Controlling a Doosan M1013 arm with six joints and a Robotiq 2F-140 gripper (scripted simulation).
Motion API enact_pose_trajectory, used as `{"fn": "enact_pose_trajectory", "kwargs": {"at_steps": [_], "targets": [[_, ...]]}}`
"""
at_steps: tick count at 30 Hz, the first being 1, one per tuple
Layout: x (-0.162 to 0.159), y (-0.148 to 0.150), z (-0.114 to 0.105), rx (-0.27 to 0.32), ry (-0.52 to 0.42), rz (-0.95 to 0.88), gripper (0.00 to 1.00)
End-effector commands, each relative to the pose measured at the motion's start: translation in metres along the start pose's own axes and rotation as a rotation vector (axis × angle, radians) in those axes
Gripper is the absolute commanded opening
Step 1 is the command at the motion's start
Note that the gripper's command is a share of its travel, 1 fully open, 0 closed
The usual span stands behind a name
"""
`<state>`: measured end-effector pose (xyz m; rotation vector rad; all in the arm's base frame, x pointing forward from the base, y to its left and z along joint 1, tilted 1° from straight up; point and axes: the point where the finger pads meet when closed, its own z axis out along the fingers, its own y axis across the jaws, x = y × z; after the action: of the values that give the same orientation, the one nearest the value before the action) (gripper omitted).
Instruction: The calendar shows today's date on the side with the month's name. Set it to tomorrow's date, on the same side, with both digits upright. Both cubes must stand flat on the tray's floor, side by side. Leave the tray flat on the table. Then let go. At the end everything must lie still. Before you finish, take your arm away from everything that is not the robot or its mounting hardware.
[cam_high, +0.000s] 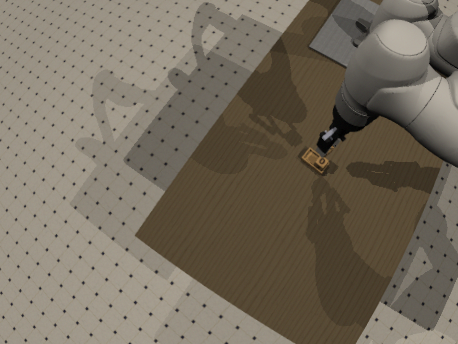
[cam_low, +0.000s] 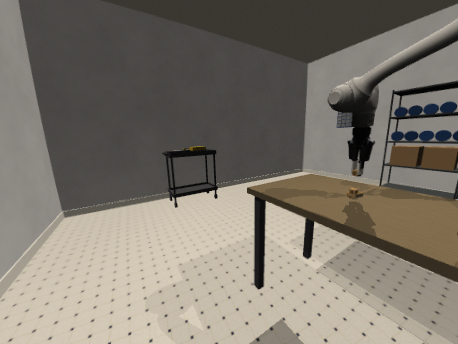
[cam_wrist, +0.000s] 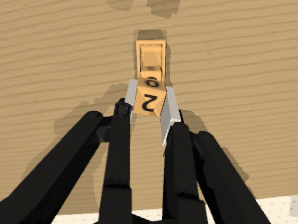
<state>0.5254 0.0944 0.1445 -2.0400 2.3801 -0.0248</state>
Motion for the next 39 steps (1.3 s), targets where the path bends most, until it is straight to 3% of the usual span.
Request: {"fn": "enact_pose_trajectory", "kwargs": {"at_steps": [1,26,39], "targets": [[0.015,-0.002,-0.001,-0.004,-0.015,-0.166,0.16],[0.02,-0.003,0.002,-0.004,-0.016,-0.227,0.16],[0.02,-0.003,0.04,-0.004,-0.016,-0.227,0.16]]}}
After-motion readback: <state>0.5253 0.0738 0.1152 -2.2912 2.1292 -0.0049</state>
